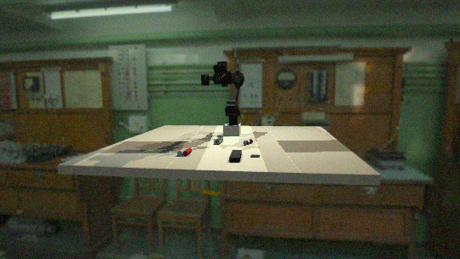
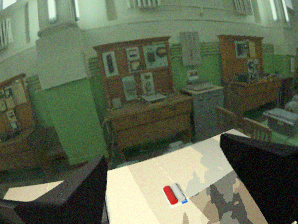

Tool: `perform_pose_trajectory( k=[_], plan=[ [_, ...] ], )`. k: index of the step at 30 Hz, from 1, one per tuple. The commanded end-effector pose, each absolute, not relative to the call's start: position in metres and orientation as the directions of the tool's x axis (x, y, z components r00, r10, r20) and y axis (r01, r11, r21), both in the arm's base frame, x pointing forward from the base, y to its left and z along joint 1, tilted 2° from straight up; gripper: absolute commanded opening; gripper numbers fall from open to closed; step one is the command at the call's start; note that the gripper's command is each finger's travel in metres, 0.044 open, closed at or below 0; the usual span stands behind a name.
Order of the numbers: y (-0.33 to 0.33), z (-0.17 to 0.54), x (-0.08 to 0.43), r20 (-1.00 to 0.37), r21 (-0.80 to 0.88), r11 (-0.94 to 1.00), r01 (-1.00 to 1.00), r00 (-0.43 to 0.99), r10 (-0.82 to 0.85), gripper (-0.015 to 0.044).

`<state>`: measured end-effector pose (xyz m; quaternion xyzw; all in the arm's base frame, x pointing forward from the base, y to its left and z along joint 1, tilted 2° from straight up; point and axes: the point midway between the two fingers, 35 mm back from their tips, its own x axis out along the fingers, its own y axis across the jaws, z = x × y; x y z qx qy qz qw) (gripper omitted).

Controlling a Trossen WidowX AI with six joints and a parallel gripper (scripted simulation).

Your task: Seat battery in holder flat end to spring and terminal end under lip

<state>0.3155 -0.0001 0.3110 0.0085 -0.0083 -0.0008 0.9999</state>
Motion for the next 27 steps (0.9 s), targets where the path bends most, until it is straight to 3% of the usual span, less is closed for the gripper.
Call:
perform_pose_trajectory(
  k=[1,6,11,16,23,27],
  plan=[
    [0.001,0.309,0.317,0.005,0.023,1.000,-0.002,1.000,0.002,0.0374],
    [0.040,0.253,0.348,-0.291,0.180,0.982,-0.052,0.951,0.104,0.0242],
    [0.089,0.184,0.360,-0.603,0.294,0.956,0.005,0.777,0.182,0.0242],
    [0.135,0.116,0.345,-0.841,0.283,0.950,0.132,0.510,0.180,0.0242],
    [0.179,0.039,0.295,-0.995,0.046,0.956,0.290,0.093,0.020,0.0242],
    [0.182,0.032,0.289,-0.998,0.012,0.954,0.299,0.055,-0.004,0.0242]
  ],
)
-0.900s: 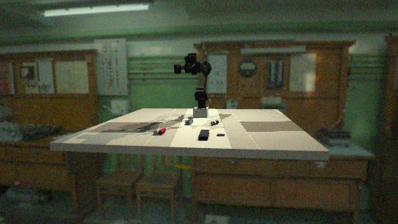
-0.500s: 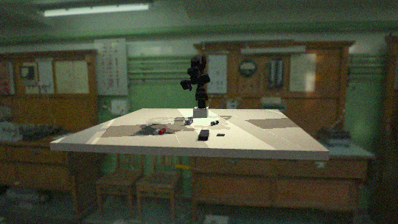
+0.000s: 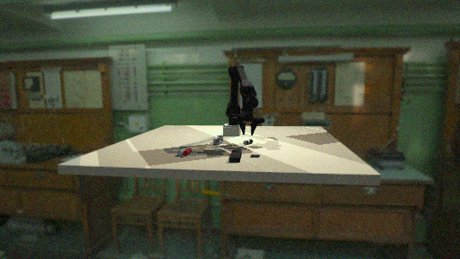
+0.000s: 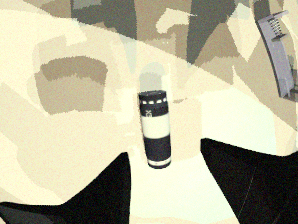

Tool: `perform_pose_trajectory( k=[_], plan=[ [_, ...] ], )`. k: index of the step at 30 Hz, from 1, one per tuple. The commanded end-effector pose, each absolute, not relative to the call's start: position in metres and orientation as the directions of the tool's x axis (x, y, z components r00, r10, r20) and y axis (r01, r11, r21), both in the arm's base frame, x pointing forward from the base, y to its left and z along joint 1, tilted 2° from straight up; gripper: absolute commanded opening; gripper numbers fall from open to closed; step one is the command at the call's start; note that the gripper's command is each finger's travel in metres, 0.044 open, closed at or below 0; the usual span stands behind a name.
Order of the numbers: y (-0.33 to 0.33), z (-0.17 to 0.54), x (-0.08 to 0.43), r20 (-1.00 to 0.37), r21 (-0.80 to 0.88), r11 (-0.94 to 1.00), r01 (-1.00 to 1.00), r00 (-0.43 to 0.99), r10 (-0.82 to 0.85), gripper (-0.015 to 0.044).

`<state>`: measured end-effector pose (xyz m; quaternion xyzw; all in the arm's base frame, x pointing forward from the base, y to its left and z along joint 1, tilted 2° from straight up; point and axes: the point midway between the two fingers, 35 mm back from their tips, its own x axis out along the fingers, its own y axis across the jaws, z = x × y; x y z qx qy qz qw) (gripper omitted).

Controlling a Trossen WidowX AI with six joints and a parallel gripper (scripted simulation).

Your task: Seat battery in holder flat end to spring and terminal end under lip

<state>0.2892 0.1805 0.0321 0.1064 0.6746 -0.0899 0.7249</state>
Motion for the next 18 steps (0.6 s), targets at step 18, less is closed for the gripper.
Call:
perform_pose_trajectory(
  k=[18],
  plan=[
    [0.183,0.007,0.291,-0.998,0.012,0.954,0.299,0.055,-0.004,0.0242]
  ],
)
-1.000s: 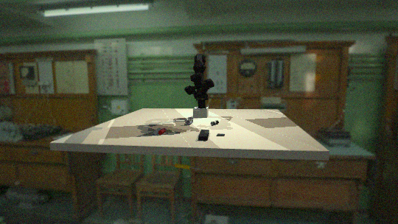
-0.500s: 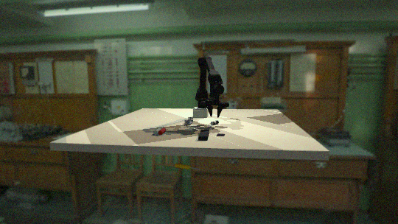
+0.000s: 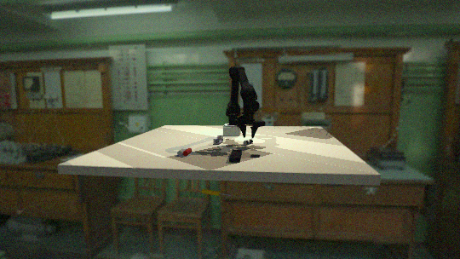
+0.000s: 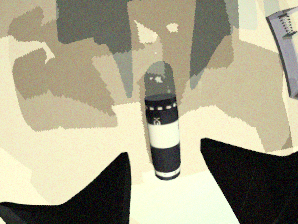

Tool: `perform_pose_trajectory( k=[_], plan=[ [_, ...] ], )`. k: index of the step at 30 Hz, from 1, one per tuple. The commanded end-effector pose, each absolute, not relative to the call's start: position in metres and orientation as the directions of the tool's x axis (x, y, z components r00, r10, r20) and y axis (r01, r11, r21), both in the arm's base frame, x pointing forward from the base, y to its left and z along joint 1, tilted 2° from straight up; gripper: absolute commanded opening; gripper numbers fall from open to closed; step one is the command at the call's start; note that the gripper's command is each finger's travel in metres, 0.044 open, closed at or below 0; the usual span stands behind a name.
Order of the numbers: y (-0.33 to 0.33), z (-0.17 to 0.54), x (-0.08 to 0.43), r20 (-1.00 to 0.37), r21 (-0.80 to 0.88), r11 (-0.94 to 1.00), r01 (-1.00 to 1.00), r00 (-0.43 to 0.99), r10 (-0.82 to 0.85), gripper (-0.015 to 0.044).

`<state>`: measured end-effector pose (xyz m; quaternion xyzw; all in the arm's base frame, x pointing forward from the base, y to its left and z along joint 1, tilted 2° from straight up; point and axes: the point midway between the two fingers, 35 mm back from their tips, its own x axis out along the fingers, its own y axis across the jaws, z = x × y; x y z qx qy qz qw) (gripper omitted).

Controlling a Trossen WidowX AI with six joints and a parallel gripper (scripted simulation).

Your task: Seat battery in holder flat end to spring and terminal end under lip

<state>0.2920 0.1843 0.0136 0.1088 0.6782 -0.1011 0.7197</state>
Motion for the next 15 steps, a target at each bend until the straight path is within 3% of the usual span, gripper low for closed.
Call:
perform_pose_trajectory(
  k=[1,15],
  plan=[
    [0.183,0.006,0.291,-0.998,0.012,0.954,0.299,0.055,-0.004,0.0242],
    [0.182,-0.017,0.291,-0.998,0.012,0.954,0.299,0.055,-0.005,0.0242]
  ],
)
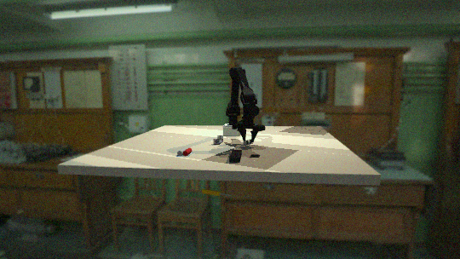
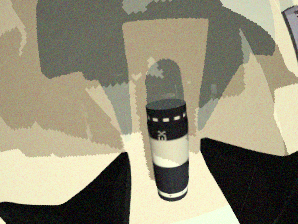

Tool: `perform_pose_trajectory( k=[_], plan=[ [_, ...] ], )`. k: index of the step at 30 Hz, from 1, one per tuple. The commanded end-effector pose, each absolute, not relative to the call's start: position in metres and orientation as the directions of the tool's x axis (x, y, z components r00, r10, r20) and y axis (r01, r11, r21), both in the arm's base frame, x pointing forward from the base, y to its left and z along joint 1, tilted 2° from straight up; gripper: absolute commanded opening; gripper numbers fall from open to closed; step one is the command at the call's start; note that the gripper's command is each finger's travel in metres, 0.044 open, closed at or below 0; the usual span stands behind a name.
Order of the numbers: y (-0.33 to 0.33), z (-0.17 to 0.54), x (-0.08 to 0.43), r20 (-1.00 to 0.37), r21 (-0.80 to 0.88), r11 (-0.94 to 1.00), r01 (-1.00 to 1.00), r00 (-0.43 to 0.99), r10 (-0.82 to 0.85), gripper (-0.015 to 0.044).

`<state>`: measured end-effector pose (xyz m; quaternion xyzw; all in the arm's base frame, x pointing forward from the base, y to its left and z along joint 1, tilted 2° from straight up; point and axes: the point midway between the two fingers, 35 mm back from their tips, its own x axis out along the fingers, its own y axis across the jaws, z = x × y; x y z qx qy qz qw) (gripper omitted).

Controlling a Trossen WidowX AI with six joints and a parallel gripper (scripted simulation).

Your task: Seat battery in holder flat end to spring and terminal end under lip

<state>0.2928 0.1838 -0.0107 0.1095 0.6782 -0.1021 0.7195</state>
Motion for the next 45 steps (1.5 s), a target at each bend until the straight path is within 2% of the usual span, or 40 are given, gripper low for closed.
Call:
perform_pose_trajectory(
  k=[1,2,6,15,23,28,45],
  plan=[
    [0.182,-0.017,0.291,-0.998,0.012,0.954,0.299,0.055,-0.005,0.0242],
    [0.182,-0.018,0.291,-0.998,0.012,0.954,0.299,0.055,-0.005,0.0242],
    [0.182,-0.018,0.291,-0.998,0.012,0.954,0.299,0.055,-0.005,0.0137],
    [0.182,-0.018,0.291,-0.998,0.012,0.954,0.299,0.055,-0.005,0.0080],
    [0.182,0.031,0.289,-0.998,0.012,0.954,0.299,0.055,-0.004,0.0080],
    [0.177,0.034,0.290,-0.998,0.012,0.958,0.287,0.055,-0.004,0.0080],
    [0.045,0.056,0.306,-0.998,-0.015,1.000,-0.021,0.058,-0.014,0.0080]
  ],
)
